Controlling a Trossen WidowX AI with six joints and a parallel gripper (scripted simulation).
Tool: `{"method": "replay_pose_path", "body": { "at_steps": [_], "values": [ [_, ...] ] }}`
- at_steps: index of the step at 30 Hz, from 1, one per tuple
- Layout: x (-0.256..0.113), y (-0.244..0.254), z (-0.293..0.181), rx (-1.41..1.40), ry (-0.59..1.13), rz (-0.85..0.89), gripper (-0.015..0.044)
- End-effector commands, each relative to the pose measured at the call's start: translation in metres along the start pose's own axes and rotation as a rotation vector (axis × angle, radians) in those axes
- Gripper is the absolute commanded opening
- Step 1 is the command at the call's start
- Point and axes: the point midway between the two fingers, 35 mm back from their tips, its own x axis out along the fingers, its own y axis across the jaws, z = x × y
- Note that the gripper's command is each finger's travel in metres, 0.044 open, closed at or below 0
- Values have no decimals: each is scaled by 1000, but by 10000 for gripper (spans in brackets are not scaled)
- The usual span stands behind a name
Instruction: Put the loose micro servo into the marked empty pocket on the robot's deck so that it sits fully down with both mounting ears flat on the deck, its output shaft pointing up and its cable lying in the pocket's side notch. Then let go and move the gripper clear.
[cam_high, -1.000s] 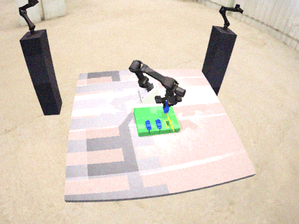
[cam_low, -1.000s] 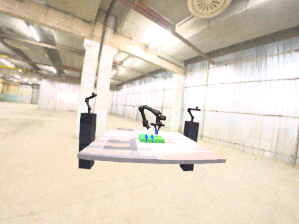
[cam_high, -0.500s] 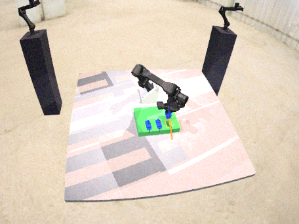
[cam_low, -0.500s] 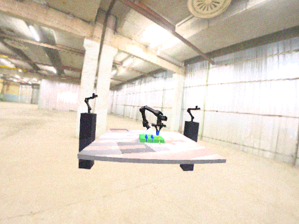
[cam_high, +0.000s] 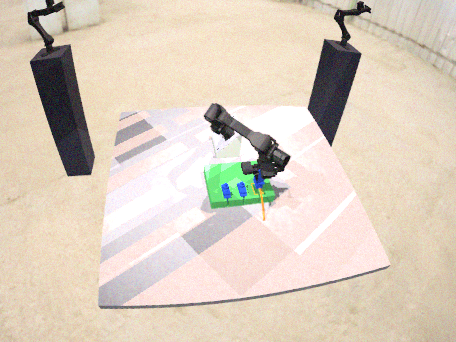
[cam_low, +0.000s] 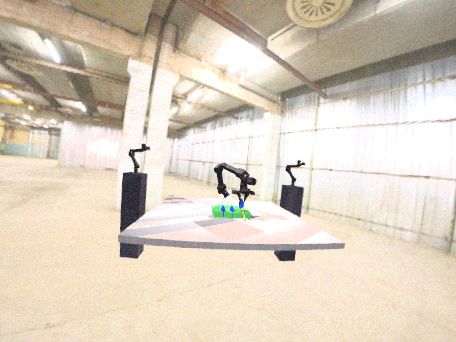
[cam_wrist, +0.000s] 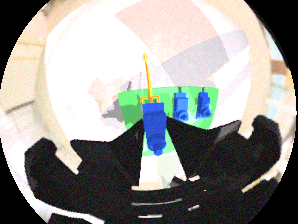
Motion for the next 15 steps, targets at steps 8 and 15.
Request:
{"method": "replay_pose_path", "body": {
  "at_steps": [8,15],
  "values": [
    [11,0,4,-6,-10,-2,0],
    [16,0,5,-6,-10,-2,0]
  ]
}}
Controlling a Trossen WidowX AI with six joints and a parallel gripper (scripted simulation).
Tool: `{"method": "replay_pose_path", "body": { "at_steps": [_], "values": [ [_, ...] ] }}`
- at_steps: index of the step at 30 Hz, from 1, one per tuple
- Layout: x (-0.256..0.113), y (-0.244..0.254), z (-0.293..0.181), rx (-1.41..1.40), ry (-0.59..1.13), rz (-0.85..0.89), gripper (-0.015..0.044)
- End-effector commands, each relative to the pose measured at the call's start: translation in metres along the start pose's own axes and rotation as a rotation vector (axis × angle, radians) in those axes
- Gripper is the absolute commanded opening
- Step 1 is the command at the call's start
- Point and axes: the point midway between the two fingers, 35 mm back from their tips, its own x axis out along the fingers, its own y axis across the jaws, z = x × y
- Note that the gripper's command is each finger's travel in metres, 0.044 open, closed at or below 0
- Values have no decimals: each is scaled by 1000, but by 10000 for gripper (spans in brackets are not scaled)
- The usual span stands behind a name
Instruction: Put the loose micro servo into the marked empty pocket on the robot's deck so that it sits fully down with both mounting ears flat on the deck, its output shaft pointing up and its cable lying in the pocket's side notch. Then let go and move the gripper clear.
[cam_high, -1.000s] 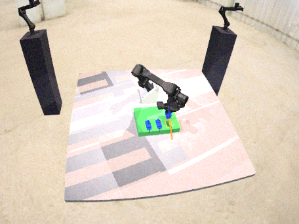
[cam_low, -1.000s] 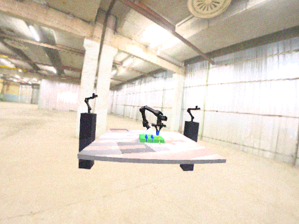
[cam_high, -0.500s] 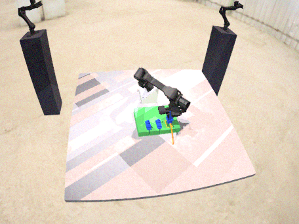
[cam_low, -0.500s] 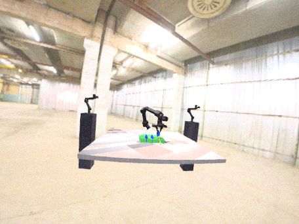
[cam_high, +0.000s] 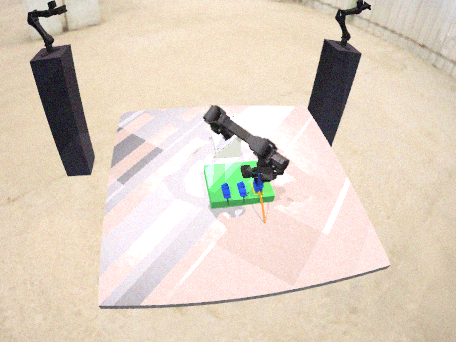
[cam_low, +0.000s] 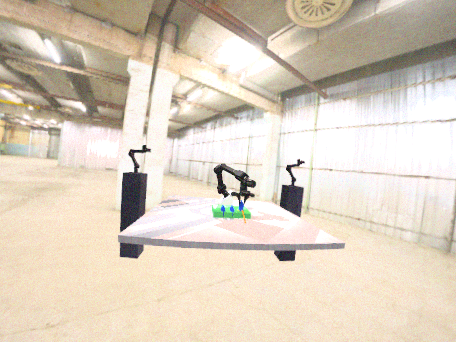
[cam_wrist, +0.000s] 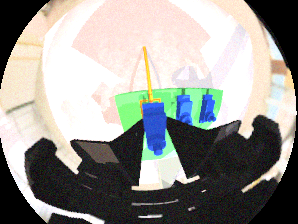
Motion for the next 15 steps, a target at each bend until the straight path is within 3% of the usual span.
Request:
{"method": "replay_pose_path", "body": {
  "at_steps": [1,15],
  "values": [
    [-1,1,0,-8,-10,-3,0],
    [6,1,1,-8,-10,-3,0]
  ]
}}
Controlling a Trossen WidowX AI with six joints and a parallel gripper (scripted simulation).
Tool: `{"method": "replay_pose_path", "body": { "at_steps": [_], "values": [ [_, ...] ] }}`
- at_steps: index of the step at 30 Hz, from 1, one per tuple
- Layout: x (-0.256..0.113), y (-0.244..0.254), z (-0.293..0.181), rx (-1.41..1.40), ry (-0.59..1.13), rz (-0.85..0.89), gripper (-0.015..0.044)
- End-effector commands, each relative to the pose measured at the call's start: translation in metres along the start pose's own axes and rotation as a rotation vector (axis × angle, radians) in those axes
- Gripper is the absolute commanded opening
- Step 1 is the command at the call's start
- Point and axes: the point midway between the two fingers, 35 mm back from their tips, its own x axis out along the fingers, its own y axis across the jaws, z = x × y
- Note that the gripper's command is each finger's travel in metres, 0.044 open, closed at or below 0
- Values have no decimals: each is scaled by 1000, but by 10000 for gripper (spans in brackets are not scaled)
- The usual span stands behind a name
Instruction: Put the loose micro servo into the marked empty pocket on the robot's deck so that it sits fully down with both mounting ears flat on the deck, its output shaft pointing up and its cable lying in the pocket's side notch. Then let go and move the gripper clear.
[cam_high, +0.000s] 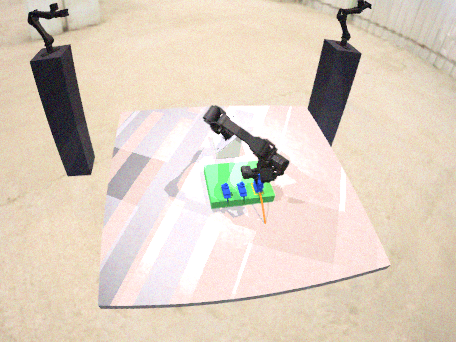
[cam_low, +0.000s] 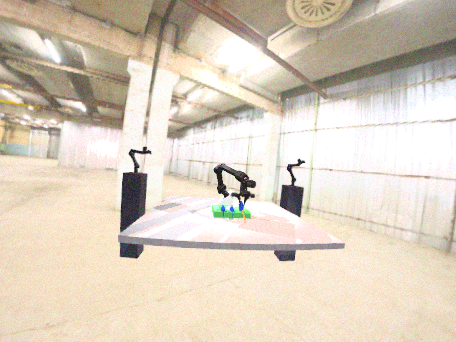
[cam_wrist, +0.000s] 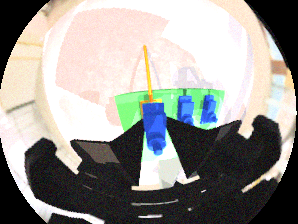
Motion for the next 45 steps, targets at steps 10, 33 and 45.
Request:
{"method": "replay_pose_path", "body": {
  "at_steps": [10,33,45],
  "values": [
    [13,0,0,-5,-4,-5,0],
    [38,-1,0,-5,-4,-6,0],
    [45,-1,0,-5,-4,-6,131]
  ]
}}
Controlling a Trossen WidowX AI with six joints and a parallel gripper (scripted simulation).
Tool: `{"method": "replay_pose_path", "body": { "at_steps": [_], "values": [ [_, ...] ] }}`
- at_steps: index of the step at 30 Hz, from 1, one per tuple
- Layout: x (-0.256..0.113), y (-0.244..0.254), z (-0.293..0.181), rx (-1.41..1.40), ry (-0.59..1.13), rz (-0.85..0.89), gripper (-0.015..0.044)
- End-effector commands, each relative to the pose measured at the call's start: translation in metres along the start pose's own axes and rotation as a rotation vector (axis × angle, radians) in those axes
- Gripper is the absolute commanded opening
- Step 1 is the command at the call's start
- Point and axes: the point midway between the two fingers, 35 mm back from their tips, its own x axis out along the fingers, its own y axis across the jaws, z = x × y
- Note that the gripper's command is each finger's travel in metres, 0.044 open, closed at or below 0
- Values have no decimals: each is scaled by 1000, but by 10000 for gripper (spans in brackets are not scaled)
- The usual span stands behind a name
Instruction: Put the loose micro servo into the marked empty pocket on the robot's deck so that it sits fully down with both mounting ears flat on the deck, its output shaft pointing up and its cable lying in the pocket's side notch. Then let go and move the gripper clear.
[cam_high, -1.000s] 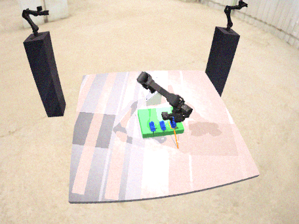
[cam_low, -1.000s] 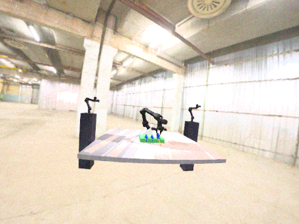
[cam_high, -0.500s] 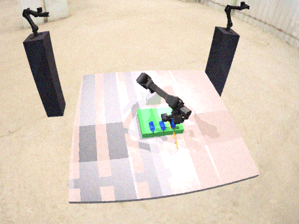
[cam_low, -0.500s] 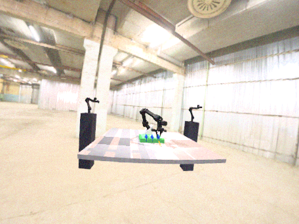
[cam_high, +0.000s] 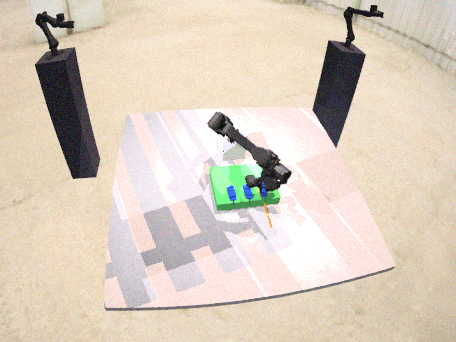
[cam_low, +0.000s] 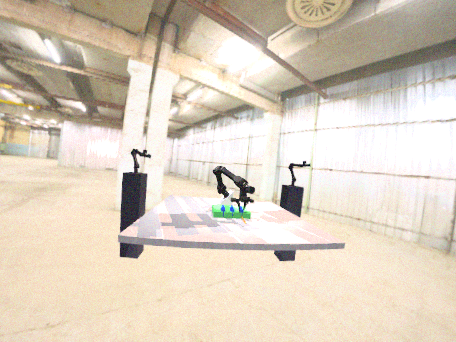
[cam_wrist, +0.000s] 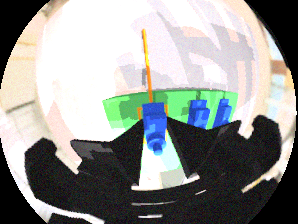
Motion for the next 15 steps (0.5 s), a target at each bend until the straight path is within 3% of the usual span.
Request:
{"method": "replay_pose_path", "body": {
  "at_steps": [1,3,8,13,15],
  "values": [
    [0,0,0,-5,-2,-2,157],
    [0,0,0,-5,-2,-2,187],
    [-32,-1,-2,-5,-2,0,187],
    [-35,-2,-4,-5,-2,0,187],
    [-39,0,-10,-13,-10,-1,240]
  ]
}}
